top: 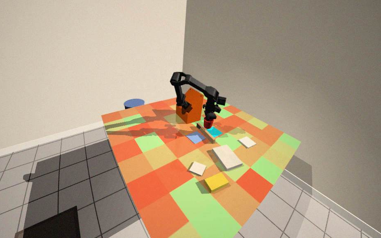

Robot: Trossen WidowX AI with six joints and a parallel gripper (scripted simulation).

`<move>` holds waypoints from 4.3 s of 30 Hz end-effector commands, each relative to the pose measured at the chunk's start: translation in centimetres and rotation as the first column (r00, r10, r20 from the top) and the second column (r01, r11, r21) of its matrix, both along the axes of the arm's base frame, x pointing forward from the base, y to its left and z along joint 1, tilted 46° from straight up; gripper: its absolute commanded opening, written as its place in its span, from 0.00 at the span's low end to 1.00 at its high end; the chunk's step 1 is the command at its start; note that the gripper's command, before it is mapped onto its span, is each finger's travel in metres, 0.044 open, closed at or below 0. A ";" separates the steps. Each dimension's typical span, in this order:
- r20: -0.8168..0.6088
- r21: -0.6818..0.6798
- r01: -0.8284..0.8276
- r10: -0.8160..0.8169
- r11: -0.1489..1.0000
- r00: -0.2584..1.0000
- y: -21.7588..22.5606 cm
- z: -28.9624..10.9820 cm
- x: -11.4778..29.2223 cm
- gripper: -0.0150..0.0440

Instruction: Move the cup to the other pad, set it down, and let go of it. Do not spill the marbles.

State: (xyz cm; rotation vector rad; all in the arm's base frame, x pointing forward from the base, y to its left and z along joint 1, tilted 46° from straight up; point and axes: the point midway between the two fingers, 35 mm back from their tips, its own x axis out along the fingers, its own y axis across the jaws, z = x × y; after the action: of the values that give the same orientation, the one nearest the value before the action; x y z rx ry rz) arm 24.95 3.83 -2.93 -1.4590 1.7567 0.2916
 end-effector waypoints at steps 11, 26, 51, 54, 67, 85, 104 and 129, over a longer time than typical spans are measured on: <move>0.005 0.006 0.001 -0.001 1.000 1.000 2.3 -2.0 0.5 0.25; 0.006 0.008 0.001 -0.001 1.000 1.000 4.6 -4.1 0.8 0.25; 0.006 0.007 0.001 -0.001 1.000 1.000 2.1 -6.9 1.0 0.25; 0.006 0.007 0.001 -0.001 1.000 1.000 1.8 -7.2 1.0 0.25; 0.006 0.005 0.001 -0.001 1.000 1.000 0.3 -8.7 0.9 0.25; 0.012 0.011 0.009 -0.009 1.000 1.000 0.4 -8.6 1.0 0.34; 0.011 0.011 0.006 -0.007 1.000 1.000 1.4 -7.6 1.0 0.47; 0.006 0.007 0.001 -0.001 1.000 1.000 3.9 -4.9 0.3 0.47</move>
State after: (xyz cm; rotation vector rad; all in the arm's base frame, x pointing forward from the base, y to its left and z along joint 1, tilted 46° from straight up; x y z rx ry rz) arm 25.28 7.36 -8.20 -1.4625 1.7597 0.2943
